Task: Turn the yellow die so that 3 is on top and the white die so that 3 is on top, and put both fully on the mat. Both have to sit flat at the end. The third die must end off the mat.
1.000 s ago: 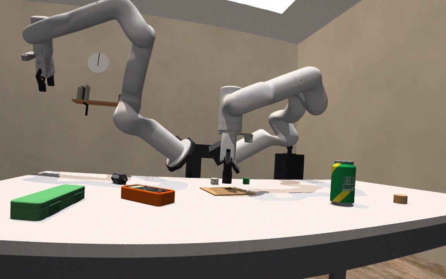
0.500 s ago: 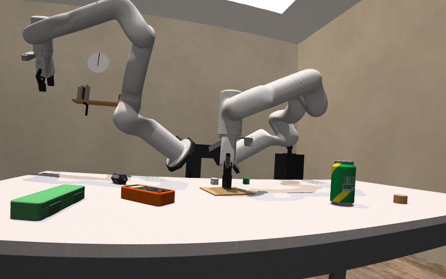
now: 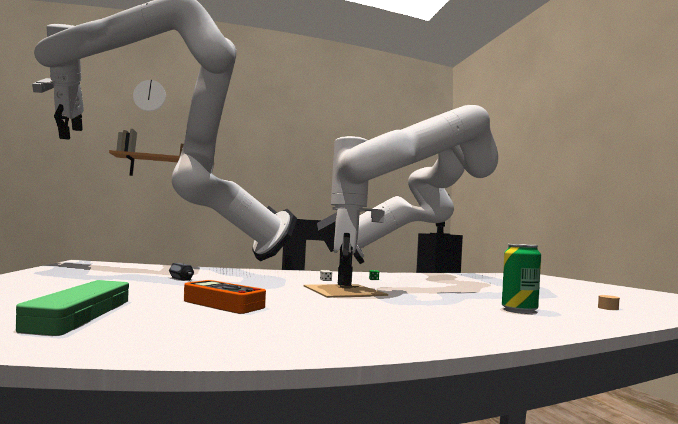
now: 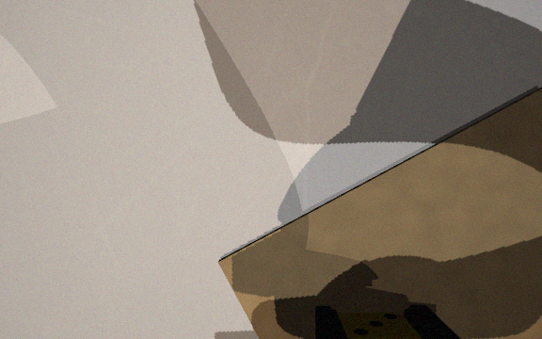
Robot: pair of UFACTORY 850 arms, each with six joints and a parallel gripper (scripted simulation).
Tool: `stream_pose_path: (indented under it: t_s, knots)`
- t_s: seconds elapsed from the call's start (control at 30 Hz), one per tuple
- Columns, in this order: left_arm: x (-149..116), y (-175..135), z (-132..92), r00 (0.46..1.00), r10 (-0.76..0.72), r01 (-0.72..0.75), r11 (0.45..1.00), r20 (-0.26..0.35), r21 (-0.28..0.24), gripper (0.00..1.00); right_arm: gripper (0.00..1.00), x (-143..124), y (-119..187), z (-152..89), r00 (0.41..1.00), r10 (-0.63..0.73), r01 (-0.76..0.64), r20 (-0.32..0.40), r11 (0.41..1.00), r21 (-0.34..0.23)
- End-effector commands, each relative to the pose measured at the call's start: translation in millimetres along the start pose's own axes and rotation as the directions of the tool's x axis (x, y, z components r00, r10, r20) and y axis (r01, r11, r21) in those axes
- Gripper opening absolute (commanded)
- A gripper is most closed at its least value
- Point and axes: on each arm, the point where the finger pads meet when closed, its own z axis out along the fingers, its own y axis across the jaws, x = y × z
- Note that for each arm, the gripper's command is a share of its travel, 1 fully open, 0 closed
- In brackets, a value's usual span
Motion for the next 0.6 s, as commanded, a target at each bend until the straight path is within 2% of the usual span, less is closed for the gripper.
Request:
stream_pose_path:
  t_s: [0.0, 0.57]
  knots:
    - [0.0, 0.6, -0.5, 1.0, -0.001, 0.001, 1.0, 0.0, -0.001, 0.22, 1.0, 0.4, 0.0, -0.9, 1.0, 0.0, 0.0, -0.002, 1.0, 0.0]
    - [0.0, 0.6, 3.1, 1.0, 0.0, 0.0, 1.0, 0.0, -0.001, 0.22, 1.0, 0.4, 0.0, -0.9, 1.0, 0.0, 0.0, -0.002, 1.0, 0.0]
